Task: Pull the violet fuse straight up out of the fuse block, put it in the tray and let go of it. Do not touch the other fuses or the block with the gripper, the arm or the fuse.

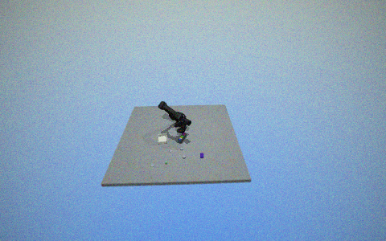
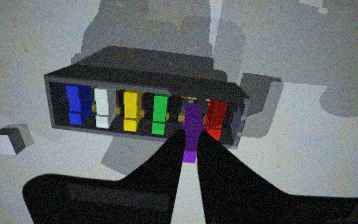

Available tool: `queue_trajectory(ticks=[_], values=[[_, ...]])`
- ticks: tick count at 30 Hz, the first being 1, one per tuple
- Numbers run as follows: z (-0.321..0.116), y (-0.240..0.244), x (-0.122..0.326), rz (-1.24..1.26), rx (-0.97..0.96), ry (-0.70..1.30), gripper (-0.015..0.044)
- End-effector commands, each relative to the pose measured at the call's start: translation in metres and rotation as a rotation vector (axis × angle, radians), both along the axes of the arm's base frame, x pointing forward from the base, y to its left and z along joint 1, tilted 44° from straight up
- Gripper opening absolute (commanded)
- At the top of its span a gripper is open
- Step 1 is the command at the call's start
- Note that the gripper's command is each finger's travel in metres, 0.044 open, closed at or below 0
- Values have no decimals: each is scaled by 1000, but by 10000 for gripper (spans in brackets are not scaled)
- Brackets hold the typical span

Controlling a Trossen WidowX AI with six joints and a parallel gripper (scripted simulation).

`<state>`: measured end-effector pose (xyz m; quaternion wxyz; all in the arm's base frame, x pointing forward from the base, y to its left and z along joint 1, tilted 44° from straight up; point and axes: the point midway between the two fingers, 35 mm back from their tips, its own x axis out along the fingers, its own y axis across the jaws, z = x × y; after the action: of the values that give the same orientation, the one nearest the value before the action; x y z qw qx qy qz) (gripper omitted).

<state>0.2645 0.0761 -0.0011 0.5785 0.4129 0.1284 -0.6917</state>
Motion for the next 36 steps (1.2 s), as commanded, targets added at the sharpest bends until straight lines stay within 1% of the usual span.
queue_trajectory(ticks=[1, 30, 36], values=[[2, 3, 0, 0, 5, -4, 0], [21, 22, 0, 1, 6, -4, 0], [43, 2, 14, 4, 20, -2, 0]])
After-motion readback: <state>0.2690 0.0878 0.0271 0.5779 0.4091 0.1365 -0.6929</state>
